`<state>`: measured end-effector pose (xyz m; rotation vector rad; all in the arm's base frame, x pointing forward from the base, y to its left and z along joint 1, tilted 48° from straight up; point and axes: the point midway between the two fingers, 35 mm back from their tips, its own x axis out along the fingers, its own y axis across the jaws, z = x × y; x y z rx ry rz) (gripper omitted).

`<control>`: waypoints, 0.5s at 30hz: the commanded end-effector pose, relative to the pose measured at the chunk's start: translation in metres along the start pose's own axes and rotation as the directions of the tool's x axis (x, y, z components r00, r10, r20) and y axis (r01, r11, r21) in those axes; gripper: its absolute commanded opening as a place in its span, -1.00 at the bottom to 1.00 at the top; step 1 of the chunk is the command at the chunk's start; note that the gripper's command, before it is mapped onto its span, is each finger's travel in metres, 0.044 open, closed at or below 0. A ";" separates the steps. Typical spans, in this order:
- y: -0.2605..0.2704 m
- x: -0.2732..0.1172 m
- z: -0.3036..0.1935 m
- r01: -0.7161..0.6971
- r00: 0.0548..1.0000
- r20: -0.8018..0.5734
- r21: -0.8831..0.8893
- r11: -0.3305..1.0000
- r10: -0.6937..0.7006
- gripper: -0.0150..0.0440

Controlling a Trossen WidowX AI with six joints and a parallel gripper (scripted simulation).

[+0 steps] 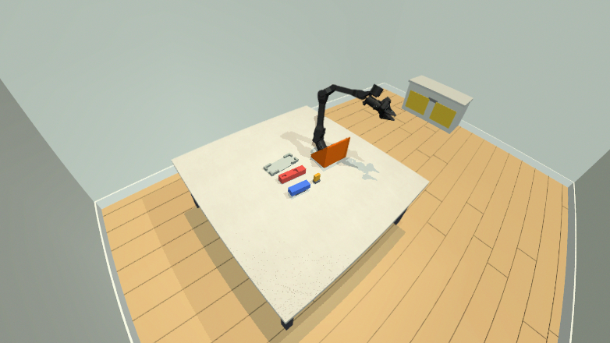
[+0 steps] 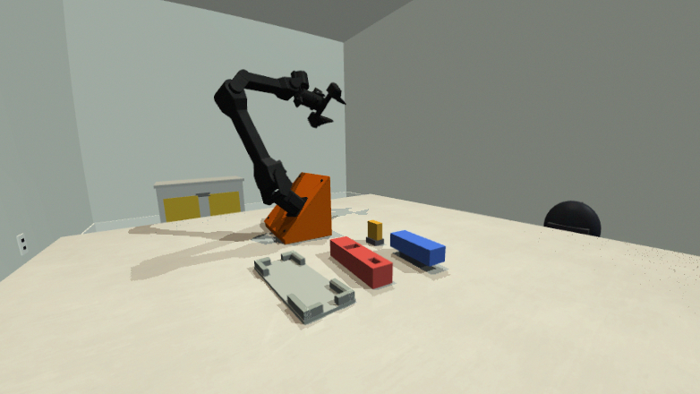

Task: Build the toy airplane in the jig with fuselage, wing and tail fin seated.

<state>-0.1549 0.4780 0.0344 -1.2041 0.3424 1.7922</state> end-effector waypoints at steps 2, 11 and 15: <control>-0.064 -0.005 -0.055 0.101 0.987 -0.141 0.216 0.971 -0.071 1.00; -0.158 -0.029 -0.186 0.377 0.882 -0.460 0.551 0.745 -0.106 1.00; -0.184 -0.052 -0.250 0.515 0.804 -0.591 0.632 0.580 -0.070 1.00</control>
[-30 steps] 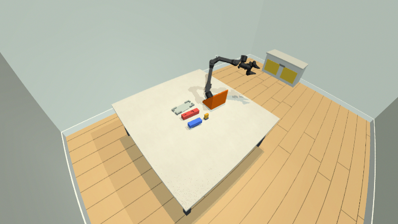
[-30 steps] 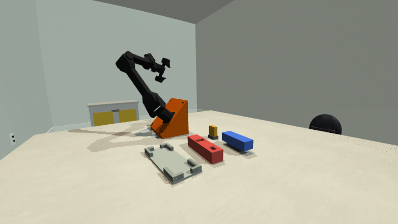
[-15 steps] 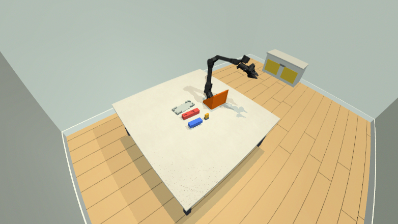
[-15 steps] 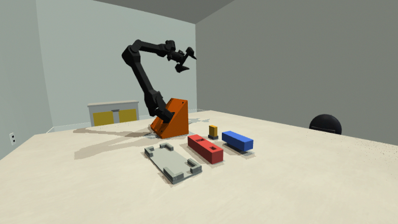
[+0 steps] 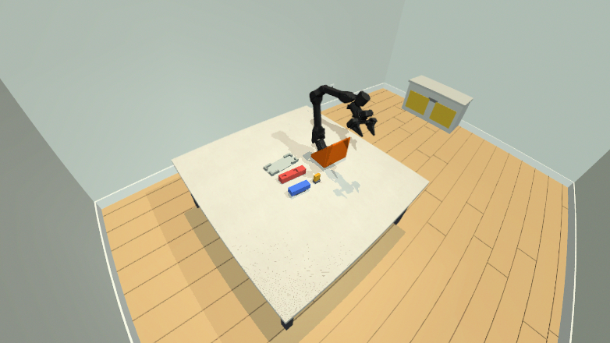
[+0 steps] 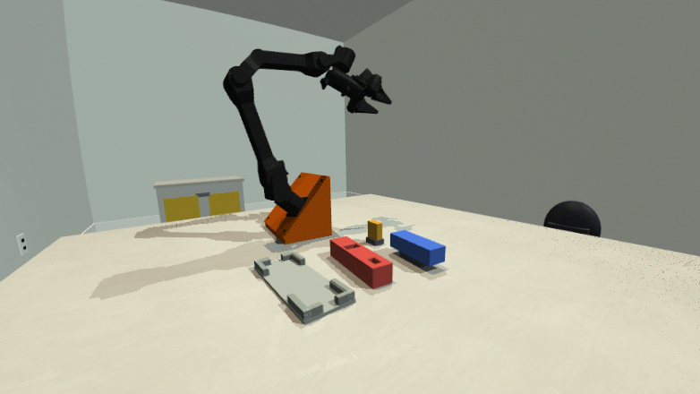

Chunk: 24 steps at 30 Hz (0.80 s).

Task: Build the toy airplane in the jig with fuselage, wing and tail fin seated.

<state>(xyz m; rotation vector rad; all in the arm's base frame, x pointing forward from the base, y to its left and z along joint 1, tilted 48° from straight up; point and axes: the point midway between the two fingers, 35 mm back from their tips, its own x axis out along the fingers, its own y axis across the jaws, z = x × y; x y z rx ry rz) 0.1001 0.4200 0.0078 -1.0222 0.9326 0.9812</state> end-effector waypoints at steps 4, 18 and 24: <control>-0.107 0.018 -0.066 0.197 0.961 -0.254 0.336 0.921 -0.112 1.00; -0.249 -0.009 -0.259 0.677 0.679 -0.734 0.616 0.403 -0.019 1.00; -0.270 -0.048 -0.352 0.860 0.475 -0.868 0.493 0.130 0.145 1.00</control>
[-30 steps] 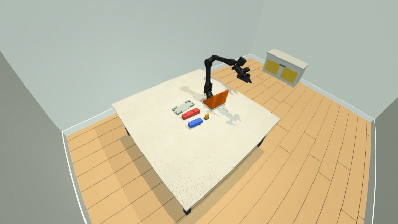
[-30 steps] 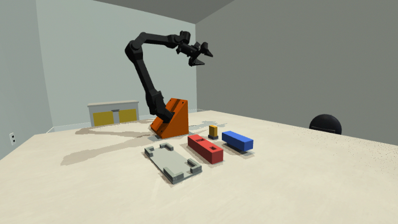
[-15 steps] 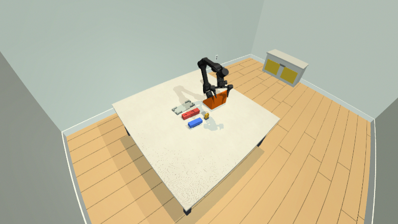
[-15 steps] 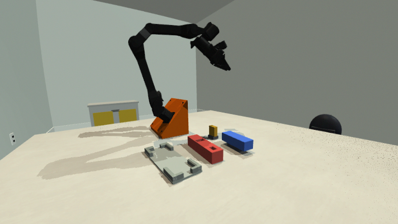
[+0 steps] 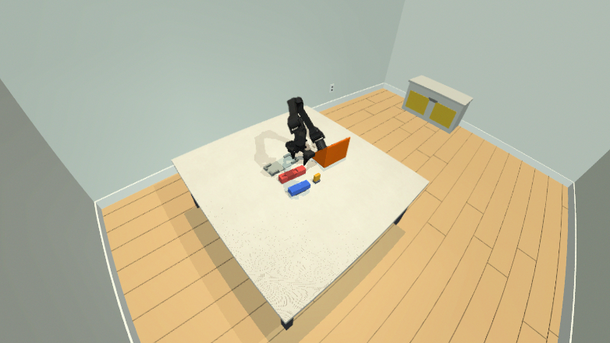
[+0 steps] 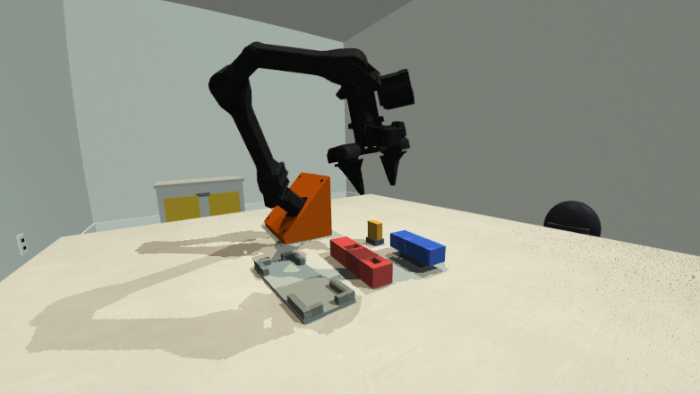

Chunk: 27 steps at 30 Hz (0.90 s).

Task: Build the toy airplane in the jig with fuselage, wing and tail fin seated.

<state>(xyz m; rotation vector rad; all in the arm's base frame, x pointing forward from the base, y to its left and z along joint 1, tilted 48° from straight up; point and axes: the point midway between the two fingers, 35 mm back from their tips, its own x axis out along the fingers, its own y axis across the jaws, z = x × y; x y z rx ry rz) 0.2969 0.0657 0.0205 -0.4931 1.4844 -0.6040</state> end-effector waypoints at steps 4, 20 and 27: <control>-0.055 0.031 -0.007 0.135 0.983 -0.147 0.156 0.979 -0.112 1.00; -0.062 0.093 -0.016 0.137 0.983 -0.146 0.156 0.978 -0.114 1.00; -0.063 0.100 -0.017 0.137 0.983 -0.146 0.156 0.978 -0.114 1.00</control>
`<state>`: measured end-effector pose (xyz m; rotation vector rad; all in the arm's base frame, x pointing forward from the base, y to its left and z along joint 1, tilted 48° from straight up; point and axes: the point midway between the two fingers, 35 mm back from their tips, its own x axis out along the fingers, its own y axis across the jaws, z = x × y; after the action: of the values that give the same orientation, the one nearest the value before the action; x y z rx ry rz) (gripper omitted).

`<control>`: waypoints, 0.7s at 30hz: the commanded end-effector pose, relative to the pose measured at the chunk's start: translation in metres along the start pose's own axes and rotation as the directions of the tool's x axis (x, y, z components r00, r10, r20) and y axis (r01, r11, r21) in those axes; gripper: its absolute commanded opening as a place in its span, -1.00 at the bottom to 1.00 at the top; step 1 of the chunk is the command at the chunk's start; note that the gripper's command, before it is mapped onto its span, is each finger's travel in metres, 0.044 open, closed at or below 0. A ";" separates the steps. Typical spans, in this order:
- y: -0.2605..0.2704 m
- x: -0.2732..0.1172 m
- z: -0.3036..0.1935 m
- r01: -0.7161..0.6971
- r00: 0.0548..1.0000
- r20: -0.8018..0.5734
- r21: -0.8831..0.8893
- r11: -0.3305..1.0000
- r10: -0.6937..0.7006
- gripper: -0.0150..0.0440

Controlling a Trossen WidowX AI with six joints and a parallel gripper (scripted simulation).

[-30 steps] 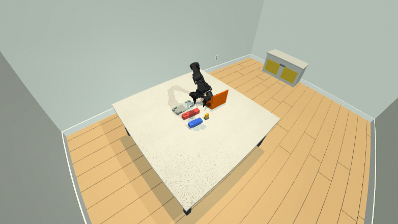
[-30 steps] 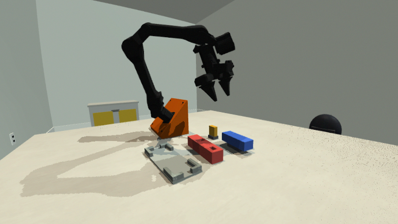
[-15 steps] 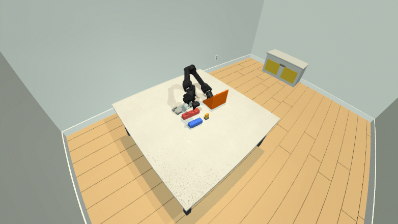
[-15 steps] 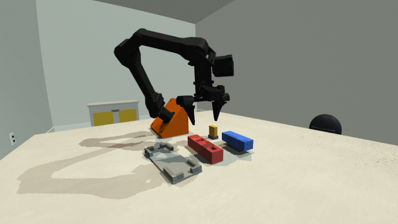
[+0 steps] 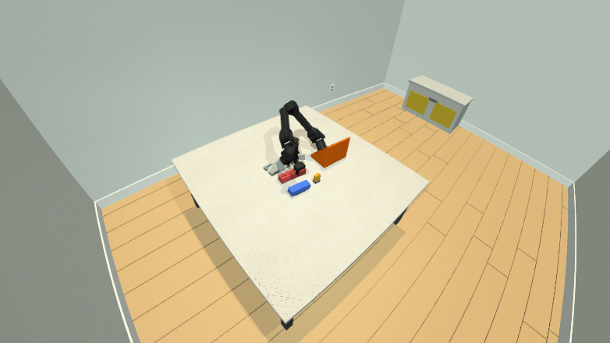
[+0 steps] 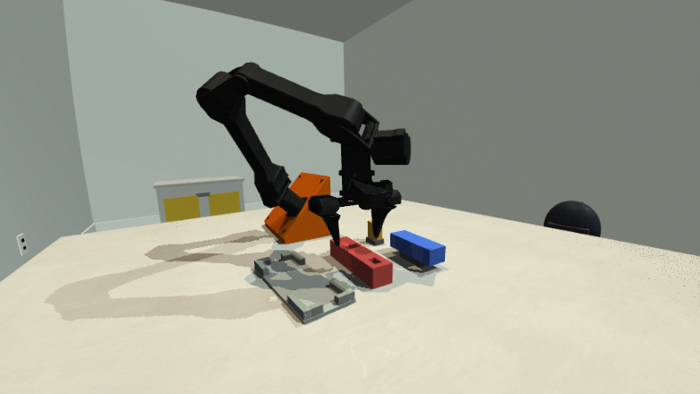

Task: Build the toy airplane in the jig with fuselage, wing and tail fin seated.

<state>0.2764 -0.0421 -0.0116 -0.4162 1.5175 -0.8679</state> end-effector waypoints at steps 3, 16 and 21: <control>0.000 0.011 -0.001 0.006 1.000 -0.004 -0.007 1.000 -0.006 1.00; 0.000 0.032 0.000 0.006 1.000 -0.004 -0.007 1.000 -0.006 1.00; 0.000 0.040 -0.001 0.007 1.000 -0.004 -0.007 1.000 -0.007 1.00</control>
<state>0.2734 -0.0649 -0.0329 -0.4147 1.5101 -0.8663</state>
